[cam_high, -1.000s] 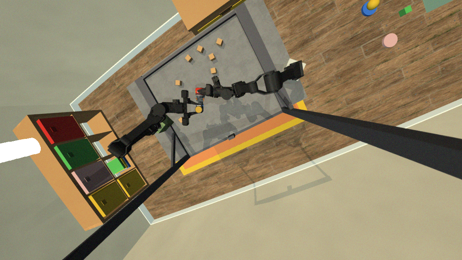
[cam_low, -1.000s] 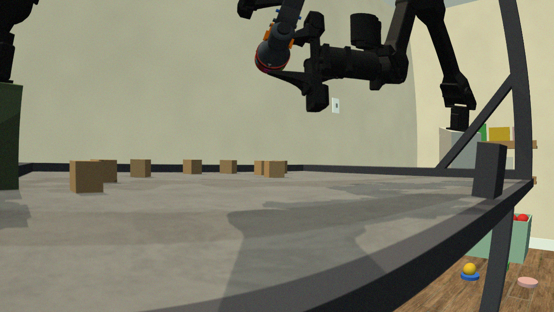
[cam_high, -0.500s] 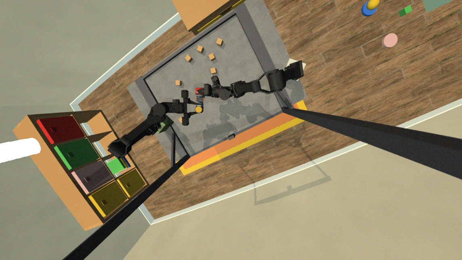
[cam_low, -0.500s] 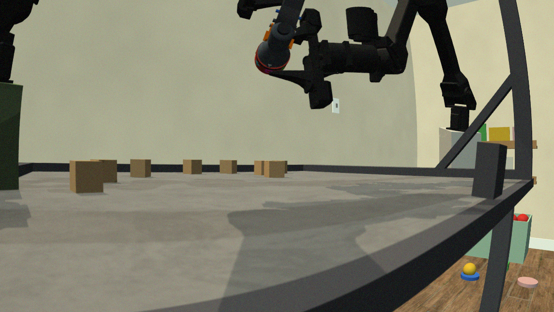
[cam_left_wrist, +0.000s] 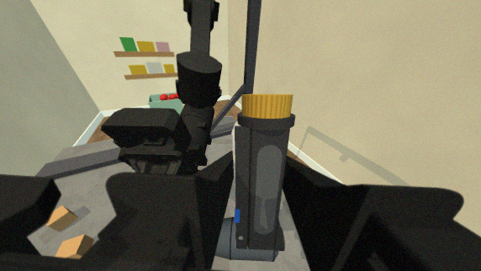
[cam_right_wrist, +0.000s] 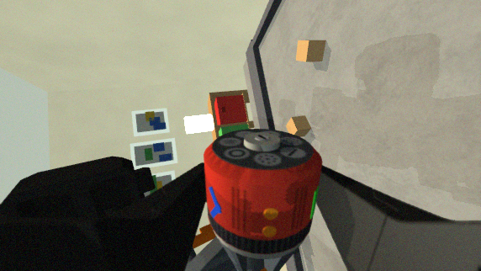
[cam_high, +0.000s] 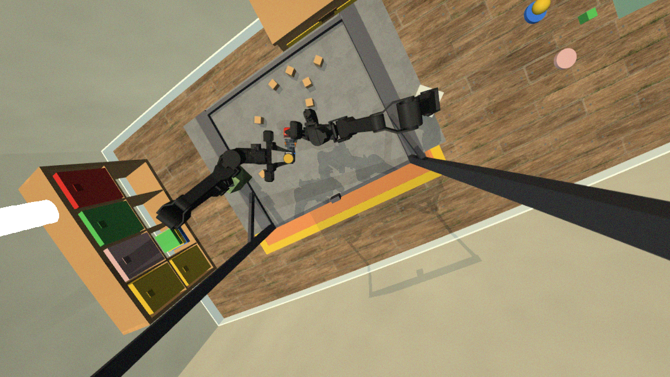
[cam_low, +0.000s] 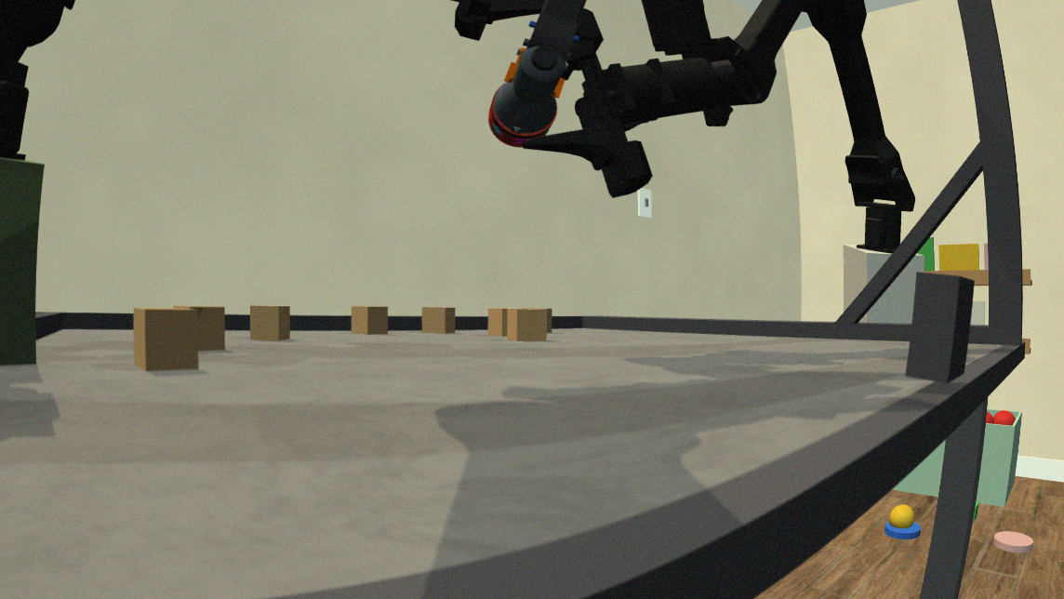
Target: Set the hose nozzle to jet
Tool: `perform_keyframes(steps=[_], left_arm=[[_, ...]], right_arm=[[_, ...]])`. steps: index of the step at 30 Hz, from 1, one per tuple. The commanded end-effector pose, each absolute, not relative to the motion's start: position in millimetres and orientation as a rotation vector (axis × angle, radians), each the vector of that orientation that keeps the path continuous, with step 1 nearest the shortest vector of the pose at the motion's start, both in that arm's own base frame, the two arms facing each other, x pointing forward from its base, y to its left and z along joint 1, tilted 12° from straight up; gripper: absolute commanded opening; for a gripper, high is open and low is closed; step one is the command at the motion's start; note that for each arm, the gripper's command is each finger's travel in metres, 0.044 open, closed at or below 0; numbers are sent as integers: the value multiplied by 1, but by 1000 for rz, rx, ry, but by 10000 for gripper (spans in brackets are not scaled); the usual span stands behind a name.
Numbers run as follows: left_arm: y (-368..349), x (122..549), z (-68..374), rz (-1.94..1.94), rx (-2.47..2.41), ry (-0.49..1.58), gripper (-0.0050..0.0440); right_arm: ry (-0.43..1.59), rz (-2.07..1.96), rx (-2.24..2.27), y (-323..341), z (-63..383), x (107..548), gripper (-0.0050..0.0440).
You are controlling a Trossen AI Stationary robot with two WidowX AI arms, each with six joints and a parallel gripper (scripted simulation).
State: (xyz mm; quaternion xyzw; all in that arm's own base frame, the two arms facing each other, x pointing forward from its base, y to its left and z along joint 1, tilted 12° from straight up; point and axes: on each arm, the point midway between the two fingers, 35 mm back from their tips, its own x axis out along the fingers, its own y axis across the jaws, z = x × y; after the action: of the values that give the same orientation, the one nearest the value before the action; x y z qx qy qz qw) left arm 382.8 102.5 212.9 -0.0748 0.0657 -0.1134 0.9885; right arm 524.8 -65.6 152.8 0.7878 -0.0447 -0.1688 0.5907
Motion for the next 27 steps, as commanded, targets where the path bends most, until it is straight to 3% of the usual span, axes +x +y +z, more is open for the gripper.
perform_keyframes(steps=[1,11,17,27], left_arm=[[104,383,237,-224,-101,73,167],[104,383,237,-224,-101,73,167],[104,383,237,-224,-101,73,167],[104,383,237,-224,-101,73,167]], right_arm=[[-56,-410,1845,-65,171,526,0],[64,-498,1861,-65,173,528,0],[33,-476,1857,-65,171,527,0],[194,-590,1865,-67,178,530,0]])
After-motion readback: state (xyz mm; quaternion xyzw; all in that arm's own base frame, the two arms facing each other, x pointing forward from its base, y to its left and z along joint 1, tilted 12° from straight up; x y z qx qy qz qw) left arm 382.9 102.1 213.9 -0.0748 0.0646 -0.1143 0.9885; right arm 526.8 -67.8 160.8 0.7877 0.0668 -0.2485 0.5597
